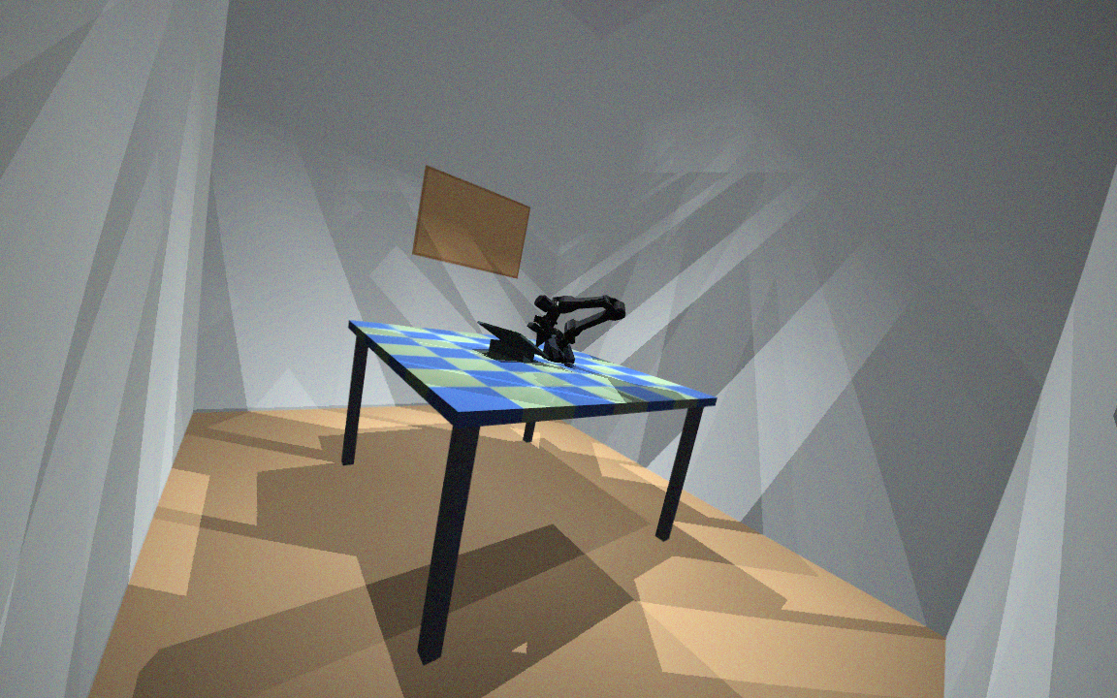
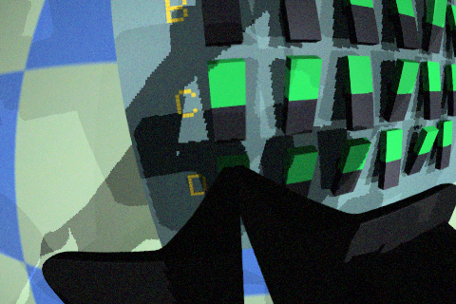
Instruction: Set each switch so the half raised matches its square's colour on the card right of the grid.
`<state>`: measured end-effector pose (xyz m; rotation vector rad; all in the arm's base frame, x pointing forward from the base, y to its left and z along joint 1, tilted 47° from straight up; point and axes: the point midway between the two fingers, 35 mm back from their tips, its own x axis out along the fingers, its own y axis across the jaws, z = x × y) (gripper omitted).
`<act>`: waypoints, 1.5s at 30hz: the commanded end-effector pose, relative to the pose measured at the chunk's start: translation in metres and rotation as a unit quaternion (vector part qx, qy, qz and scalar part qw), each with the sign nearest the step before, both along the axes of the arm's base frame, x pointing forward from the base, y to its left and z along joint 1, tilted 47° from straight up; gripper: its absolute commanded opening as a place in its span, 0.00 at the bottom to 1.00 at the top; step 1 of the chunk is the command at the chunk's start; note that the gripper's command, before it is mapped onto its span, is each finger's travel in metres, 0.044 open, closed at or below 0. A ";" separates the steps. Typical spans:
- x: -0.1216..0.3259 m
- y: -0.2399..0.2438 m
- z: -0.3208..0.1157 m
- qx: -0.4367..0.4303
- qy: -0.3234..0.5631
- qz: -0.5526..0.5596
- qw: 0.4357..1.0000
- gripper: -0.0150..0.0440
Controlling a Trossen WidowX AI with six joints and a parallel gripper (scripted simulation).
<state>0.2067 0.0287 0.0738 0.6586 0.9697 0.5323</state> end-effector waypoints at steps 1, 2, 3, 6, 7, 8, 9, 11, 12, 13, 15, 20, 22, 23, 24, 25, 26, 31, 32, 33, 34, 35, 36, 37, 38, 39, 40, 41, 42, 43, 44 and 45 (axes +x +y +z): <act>0.000 0.000 -0.001 -0.001 0.002 -0.001 1.000 0.25; 0.000 0.000 -0.001 -0.001 0.002 -0.001 1.000 0.25; 0.000 0.001 -0.001 -0.001 0.002 -0.001 1.000 0.25; 0.001 0.001 -0.001 -0.001 0.002 -0.001 1.000 0.25; 0.001 0.001 -0.001 -0.001 0.002 -0.001 1.000 0.25; 0.001 0.001 -0.001 -0.001 0.002 -0.001 1.000 0.25; 0.001 0.001 -0.001 -0.001 0.002 -0.001 1.000 0.25; 0.001 0.001 -0.002 -0.001 0.002 -0.001 1.000 0.25; 0.001 0.001 -0.002 -0.001 0.002 -0.001 1.000 0.25; 0.001 0.001 -0.002 -0.001 0.002 -0.001 1.000 0.25; 0.001 0.002 -0.002 -0.001 0.002 -0.001 1.000 0.25; 0.001 0.002 -0.002 -0.001 0.002 -0.001 1.000 0.25; 0.002 0.002 -0.002 -0.001 0.002 -0.001 1.000 0.25; 0.002 0.002 -0.002 -0.001 0.002 -0.001 1.000 0.25; 0.002 0.002 -0.003 -0.001 0.002 -0.001 1.000 0.25; 0.002 0.003 -0.003 -0.001 0.002 -0.001 1.000 0.25; 0.002 0.003 -0.003 -0.001 0.002 -0.001 1.000 0.25; -0.012 -0.020 0.009 -0.008 0.003 -0.005 1.000 0.25; -0.016 -0.025 0.013 -0.008 0.003 -0.006 1.000 0.25; -0.020 -0.030 0.019 -0.006 0.002 -0.007 1.000 0.25; -0.025 -0.035 0.024 -0.004 -0.001 -0.009 1.000 0.25; -0.028 -0.038 0.029 -0.002 -0.003 -0.010 1.000 0.25; -0.030 -0.040 0.032 0.000 -0.005 -0.011 1.000 0.25; -0.031 -0.041 0.033 0.000 -0.005 -0.011 1.000 0.25; -0.031 -0.041 0.033 0.000 -0.005 -0.011 1.000 0.25; -0.031 -0.041 0.033 0.000 -0.005 -0.011 1.000 0.25; -0.031 -0.041 0.033 0.000 -0.005 -0.011 1.000 0.25; -0.031 -0.041 0.033 0.000 -0.005 -0.011 1.000 0.25; -0.031 -0.041 0.033 0.000 -0.005 -0.011 1.000 0.25; -0.031 -0.042 0.032 0.000 -0.005 -0.011 1.000 0.25; -0.029 -0.046 0.030 0.000 -0.005 -0.012 1.000 0.25; -0.027 -0.052 0.026 -0.001 -0.004 -0.012 1.000 0.25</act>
